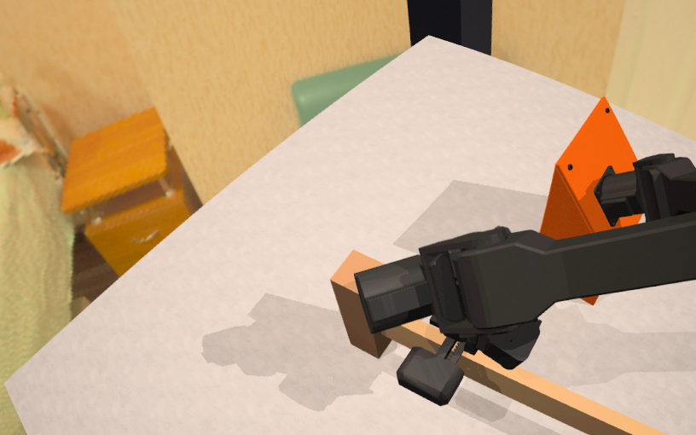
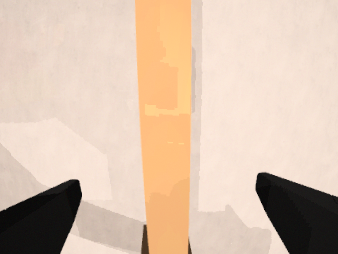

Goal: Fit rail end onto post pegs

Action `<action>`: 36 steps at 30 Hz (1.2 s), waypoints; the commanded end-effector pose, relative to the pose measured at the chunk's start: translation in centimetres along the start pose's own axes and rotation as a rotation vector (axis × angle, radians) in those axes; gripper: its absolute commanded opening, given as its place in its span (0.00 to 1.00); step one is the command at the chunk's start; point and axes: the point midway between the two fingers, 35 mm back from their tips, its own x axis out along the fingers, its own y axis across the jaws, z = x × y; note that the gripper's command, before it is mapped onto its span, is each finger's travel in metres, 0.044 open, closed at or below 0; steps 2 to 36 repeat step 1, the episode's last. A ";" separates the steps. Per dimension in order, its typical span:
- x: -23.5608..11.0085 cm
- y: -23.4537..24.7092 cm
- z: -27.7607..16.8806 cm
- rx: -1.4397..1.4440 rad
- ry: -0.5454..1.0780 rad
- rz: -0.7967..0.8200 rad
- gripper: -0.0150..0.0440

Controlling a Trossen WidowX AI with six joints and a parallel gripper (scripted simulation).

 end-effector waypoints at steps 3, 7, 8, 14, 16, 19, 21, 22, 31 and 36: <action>0.0 0.2 0.1 -0.002 0.001 0.004 1.00; 0.0 0.2 0.1 -0.002 0.001 0.004 1.00; 0.0 0.2 0.1 -0.002 0.001 0.004 1.00; 0.0 0.2 0.1 -0.002 0.001 0.004 1.00; 0.0 0.2 0.1 -0.002 0.001 0.004 1.00; 0.0 0.2 0.1 -0.002 0.001 0.004 1.00; 0.0 0.2 0.1 -0.002 0.001 0.004 1.00; 0.0 0.2 0.1 -0.002 0.001 0.004 1.00; 0.0 0.2 0.1 -0.002 0.001 0.004 1.00; 0.0 0.2 0.1 -0.002 0.001 0.004 1.00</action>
